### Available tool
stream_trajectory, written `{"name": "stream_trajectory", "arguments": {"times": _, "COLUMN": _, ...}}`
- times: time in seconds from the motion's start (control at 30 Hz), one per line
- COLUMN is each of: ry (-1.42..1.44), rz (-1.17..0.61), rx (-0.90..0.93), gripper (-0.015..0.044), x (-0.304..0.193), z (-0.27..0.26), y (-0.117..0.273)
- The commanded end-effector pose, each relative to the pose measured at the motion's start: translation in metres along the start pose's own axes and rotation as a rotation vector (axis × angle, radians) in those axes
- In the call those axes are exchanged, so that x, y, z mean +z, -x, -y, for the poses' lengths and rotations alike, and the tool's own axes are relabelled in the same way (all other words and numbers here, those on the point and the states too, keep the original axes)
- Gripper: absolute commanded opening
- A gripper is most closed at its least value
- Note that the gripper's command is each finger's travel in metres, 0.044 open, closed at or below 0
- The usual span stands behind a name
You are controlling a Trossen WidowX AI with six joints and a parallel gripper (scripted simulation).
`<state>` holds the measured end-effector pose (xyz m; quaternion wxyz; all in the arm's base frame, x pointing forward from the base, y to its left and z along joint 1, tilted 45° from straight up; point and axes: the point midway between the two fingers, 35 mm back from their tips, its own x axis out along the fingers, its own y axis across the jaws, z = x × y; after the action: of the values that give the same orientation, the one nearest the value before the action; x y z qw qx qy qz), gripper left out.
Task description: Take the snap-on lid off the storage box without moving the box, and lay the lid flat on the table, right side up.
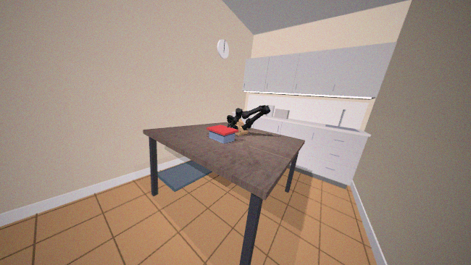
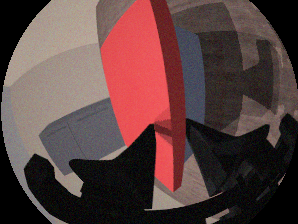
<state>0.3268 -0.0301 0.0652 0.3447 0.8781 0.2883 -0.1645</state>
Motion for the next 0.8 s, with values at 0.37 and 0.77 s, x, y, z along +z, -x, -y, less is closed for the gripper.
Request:
{"name": "stream_trajectory", "arguments": {"times": 0.37, "ry": 0.001, "rz": 0.0, "rx": 0.002, "gripper": 0.0, "x": -0.0001, "z": -0.0017, "y": 0.0004}}
{"name": "stream_trajectory", "arguments": {"times": 0.77, "ry": 0.001, "rz": 0.0, "rx": 0.002, "gripper": 0.0, "x": -0.0001, "z": -0.0024, "y": -0.0004}}
